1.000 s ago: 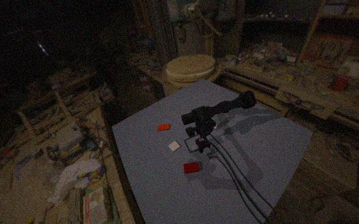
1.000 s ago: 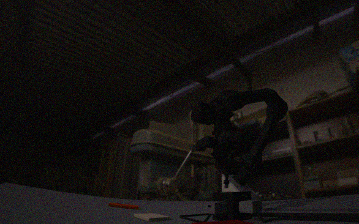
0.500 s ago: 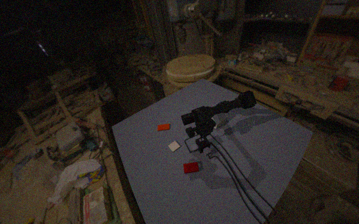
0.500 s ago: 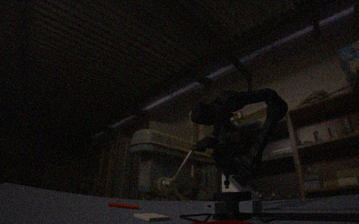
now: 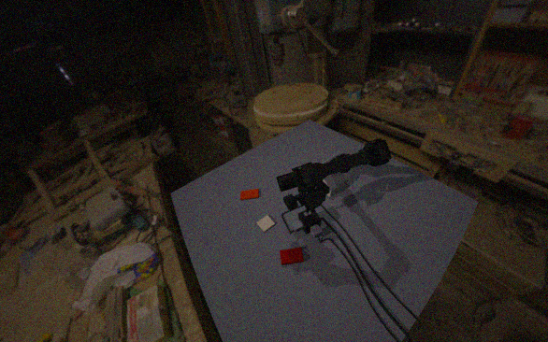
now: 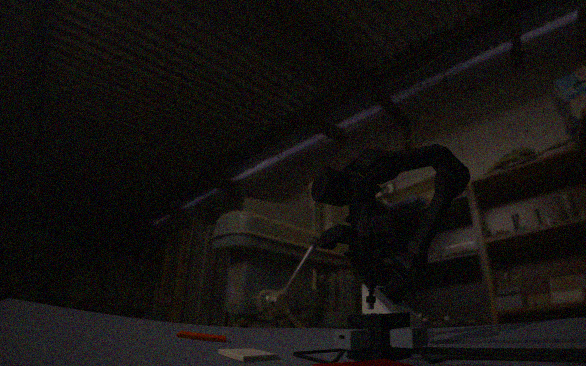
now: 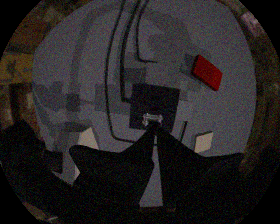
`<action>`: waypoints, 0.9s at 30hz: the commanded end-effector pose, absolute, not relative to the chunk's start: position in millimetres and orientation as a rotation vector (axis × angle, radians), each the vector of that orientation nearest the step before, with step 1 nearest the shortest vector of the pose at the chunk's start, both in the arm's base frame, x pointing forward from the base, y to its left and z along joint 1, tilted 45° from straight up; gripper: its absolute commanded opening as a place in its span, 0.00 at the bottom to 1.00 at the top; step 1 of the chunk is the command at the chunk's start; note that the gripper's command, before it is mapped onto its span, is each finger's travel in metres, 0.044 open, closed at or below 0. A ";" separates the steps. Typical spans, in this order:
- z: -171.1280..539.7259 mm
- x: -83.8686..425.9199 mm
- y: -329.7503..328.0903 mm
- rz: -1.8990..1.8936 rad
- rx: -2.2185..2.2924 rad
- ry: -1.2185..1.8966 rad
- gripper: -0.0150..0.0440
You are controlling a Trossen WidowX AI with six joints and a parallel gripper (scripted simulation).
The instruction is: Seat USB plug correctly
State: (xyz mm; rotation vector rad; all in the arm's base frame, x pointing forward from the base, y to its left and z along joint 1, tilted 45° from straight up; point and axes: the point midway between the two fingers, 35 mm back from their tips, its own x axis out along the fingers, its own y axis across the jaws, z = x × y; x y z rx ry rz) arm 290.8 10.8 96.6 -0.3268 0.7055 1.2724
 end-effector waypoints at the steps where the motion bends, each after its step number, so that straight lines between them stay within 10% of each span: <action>1: 95.5 290.5 11.8 1.273 -0.321 0.704 0.25; 27: 93.3 290.8 14.0 1.273 -0.321 0.704 0.25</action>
